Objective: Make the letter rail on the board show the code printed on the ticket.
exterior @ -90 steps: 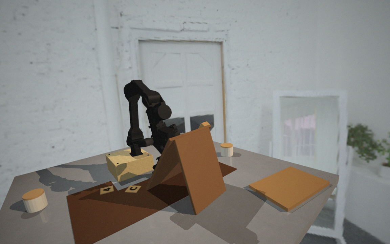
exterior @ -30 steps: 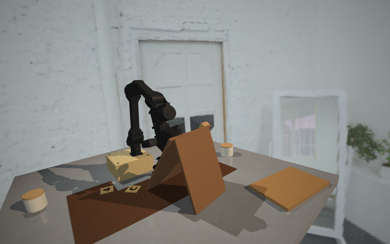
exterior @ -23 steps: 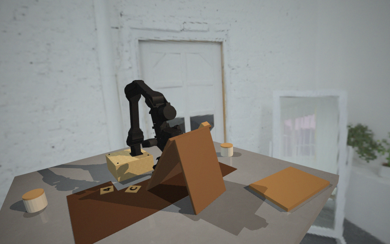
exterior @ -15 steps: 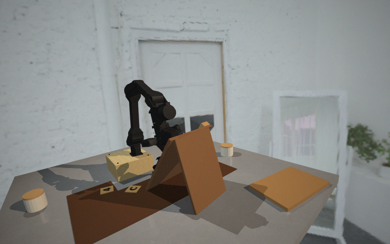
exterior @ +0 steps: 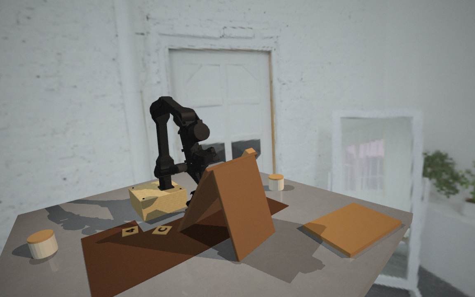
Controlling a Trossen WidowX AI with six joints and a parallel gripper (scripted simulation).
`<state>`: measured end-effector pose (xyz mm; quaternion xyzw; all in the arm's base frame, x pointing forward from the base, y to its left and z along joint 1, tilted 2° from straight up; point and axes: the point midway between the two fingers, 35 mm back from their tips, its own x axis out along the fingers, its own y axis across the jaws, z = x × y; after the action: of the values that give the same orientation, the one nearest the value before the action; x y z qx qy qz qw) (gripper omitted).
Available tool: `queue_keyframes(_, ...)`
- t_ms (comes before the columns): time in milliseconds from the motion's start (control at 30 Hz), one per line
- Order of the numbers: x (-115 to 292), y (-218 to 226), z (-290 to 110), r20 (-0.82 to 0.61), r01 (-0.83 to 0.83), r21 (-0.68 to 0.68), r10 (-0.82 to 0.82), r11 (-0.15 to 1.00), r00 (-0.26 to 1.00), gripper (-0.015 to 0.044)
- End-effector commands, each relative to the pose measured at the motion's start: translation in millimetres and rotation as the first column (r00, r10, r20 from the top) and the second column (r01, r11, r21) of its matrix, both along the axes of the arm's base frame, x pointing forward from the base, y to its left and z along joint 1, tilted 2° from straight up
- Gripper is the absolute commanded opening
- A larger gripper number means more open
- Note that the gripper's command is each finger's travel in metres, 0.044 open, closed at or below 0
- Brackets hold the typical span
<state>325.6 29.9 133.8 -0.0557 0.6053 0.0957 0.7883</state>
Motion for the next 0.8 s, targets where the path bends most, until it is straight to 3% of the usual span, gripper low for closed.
queue_keyframes(0, -4.8, -1.0, 0.6, -0.005, -0.005, 0.001, 0.005, 1.0, 1.0, 0.0)
queue_keyframes(67, -4.8, -1.0, 0.6, -0.005, -0.005, 0.001, 0.005, 1.0, 1.0, 0.0)
queue_keyframes(133, -4.7, -2.9, 5.3, 0.009, -0.051, 0.006, 0.051, 0.999, 0.999, 0.0053)
queue_keyframes(333, -28.3, -19.2, 39.0, 0.148, -0.476, 0.003, 0.471, 0.879, 0.87, 0.021)
queue_keyframes(500, -50.4, -27.8, 69.5, 0.3, -0.742, -0.129, 0.739, 0.658, 0.604, 0.0341)
queue_keyframes(633, -68.7, -31.3, 94.5, 0.371, -0.836, -0.324, 0.872, 0.443, 0.318, 0.044)
queue_keyframes(767, -85.4, -31.9, 117.4, 0.376, -0.811, -0.513, 0.923, 0.282, 0.083, 0.044)
